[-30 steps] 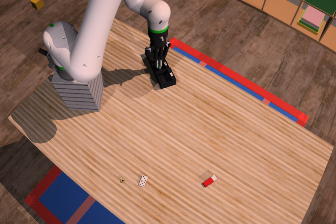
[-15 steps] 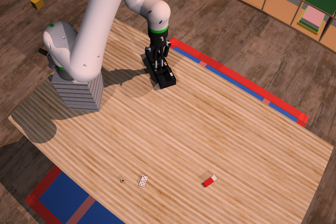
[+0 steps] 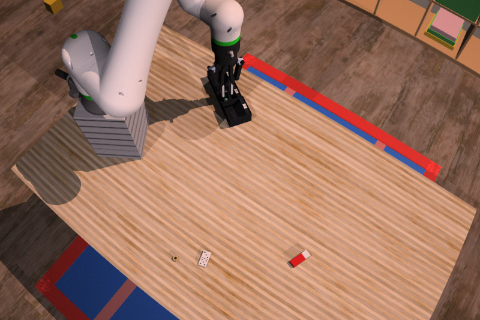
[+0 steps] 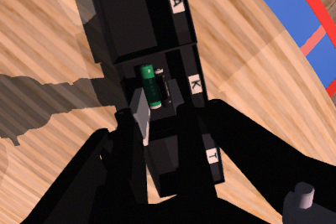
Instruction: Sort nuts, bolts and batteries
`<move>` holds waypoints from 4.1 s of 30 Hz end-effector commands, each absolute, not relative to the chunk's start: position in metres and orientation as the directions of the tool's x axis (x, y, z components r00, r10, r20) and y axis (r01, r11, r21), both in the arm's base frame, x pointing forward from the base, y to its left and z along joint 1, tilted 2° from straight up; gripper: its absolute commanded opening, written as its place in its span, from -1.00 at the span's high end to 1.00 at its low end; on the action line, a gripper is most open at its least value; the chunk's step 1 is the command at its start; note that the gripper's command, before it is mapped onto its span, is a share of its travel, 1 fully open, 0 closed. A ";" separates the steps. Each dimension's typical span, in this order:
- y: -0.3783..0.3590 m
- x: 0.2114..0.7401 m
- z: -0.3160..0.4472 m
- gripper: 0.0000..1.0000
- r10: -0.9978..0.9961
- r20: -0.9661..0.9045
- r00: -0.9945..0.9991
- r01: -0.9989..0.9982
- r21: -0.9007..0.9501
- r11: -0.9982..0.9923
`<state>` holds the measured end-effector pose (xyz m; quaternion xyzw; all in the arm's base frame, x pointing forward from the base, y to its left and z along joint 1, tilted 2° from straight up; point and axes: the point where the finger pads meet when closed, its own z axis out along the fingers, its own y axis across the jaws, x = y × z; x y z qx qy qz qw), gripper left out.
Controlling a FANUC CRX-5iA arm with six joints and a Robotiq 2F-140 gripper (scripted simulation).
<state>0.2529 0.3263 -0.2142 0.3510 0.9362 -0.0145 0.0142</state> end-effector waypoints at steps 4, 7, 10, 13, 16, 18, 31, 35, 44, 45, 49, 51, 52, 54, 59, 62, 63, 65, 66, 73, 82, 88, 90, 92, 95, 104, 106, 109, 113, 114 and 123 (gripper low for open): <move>0.327 0.253 -0.206 0.49 0.657 -0.037 -0.753 0.658 -0.017 0.753; 0.327 0.253 -0.202 0.49 0.657 -0.037 -0.753 0.658 -0.017 0.753; 0.327 0.253 -0.198 0.49 0.657 -0.037 -0.753 0.658 -0.017 0.753; 0.327 0.253 -0.194 0.49 0.657 -0.037 -0.753 0.658 -0.017 0.753; 0.327 0.253 -0.193 0.49 0.657 -0.037 -0.753 0.658 -0.017 0.753; 0.328 0.252 -0.183 0.49 0.657 -0.037 -0.753 0.658 -0.017 0.753; 0.295 0.260 -0.179 0.47 0.780 -0.039 -0.624 0.781 -0.010 0.624; 0.279 0.264 -0.178 0.47 0.844 -0.040 -0.535 0.845 -0.006 0.535; 0.206 0.281 -0.175 0.47 0.955 -0.036 -0.296 0.955 -0.004 0.296; 0.198 0.283 -0.174 0.47 0.963 -0.036 -0.267 0.964 -0.004 0.267; 0.174 0.289 -0.173 0.47 0.983 -0.035 -0.182 0.983 -0.003 0.182; 0.166 0.291 -0.173 0.47 0.995 -0.035 -0.098 0.995 -0.001 0.098; 0.158 0.293 -0.173 0.47 0.997 -0.035 -0.075 0.997 0.000 0.075; 0.142 0.297 -0.172 0.47 0.999 -0.035 -0.022 1.000 0.003 0.022; 0.101 0.307 -0.170 0.47 0.992 -0.034 0.121 0.993 0.016 -0.121; 0.077 0.313 -0.169 0.47 0.985 -0.033 0.171 0.985 0.023 -0.170; 0.069 0.315 -0.169 0.47 0.985 -0.033 0.171 0.985 0.023 -0.170; 0.053 0.318 -0.168 0.47 0.985 -0.033 0.171 0.985 0.023 -0.170; 0.053 0.318 -0.168 0.47 0.985 -0.033 0.171 0.985 0.023 -0.170; 0.004 0.330 -0.166 0.47 0.985 -0.033 0.171 0.985 0.023 -0.170; -0.061 0.345 -0.163 0.47 0.985 -0.033 0.171 0.985 0.023 -0.170; -0.100 0.355 -0.161 0.47 0.985 -0.033 0.171 0.985 0.023 -0.170; -0.114 0.358 -0.160 0.47 0.985 -0.033 0.171 0.985 0.023 -0.170; -0.128 0.362 -0.160 0.47 0.985 -0.033 0.171 0.985 0.023 -0.170; -0.150 0.367 -0.159 0.47 0.985 -0.033 0.171 0.985 0.023 -0.170; -0.214 0.383 -0.156 0.47 0.985 -0.033 0.171 0.985 0.023 -0.170; -0.229 0.386 -0.155 0.47 0.985 -0.033 0.171 0.985 0.023 -0.170; -0.252 0.392 -0.154 0.47 0.985 -0.033 0.171 0.985 0.023 -0.170; -0.284 0.399 -0.153 0.47 0.985 -0.033 0.171 0.985 0.023 -0.170; -0.292 0.402 -0.153 0.47 0.985 -0.033 0.171 0.985 0.023 -0.170; -0.298 0.404 -0.153 0.47 0.985 -0.033 0.171 0.985 0.023 -0.170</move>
